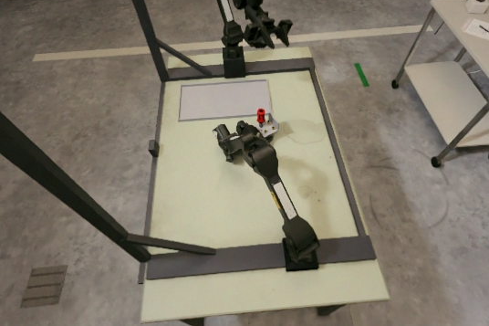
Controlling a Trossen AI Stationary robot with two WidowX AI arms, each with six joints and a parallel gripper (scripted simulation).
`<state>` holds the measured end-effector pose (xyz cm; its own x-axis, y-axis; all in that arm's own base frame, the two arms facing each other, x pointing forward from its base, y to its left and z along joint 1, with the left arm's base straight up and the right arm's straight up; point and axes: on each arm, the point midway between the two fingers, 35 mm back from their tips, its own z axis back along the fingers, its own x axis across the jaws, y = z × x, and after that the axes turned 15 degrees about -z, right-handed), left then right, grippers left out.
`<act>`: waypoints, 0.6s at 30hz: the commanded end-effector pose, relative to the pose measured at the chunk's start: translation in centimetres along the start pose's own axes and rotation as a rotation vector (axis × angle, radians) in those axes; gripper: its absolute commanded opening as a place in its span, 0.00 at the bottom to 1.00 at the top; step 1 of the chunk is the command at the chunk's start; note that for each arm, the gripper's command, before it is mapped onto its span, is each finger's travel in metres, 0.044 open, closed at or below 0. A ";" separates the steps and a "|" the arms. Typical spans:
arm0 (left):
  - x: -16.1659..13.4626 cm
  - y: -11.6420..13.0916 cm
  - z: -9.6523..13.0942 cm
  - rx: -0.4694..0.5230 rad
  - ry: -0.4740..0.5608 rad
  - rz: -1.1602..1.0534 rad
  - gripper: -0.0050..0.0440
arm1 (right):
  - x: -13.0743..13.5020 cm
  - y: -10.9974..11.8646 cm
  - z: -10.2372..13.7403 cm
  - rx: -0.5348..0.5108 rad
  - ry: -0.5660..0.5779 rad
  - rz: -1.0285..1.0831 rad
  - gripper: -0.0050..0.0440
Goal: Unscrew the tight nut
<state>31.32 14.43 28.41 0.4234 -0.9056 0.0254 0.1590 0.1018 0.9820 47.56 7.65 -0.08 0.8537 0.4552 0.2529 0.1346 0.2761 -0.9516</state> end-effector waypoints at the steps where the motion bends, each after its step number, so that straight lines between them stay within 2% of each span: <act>1: 0.4 1.0 -0.4 -0.006 -0.012 -0.002 0.71 | 1.1 -2.1 0.3 -0.002 -0.009 -0.051 0.60; 3: 0.4 1.0 -0.4 -0.006 -0.012 -0.002 0.71 | 1.1 -2.1 0.3 -0.002 -0.009 -0.051 0.60; 15: 2.4 -3.1 -3.4 -0.277 -0.056 -0.019 0.71 | 1.1 -2.1 0.3 -0.002 -0.009 -0.051 0.60; 18: 2.4 -3.1 -3.4 -0.276 -0.056 -0.019 0.71 | 1.1 -2.1 0.3 -0.002 -0.009 -0.051 0.60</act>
<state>34.36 13.48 23.69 0.3764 -0.9262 0.0218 0.4116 0.1882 0.8917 47.56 7.65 -0.08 0.8537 0.4552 0.2529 0.1346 0.2761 -0.9516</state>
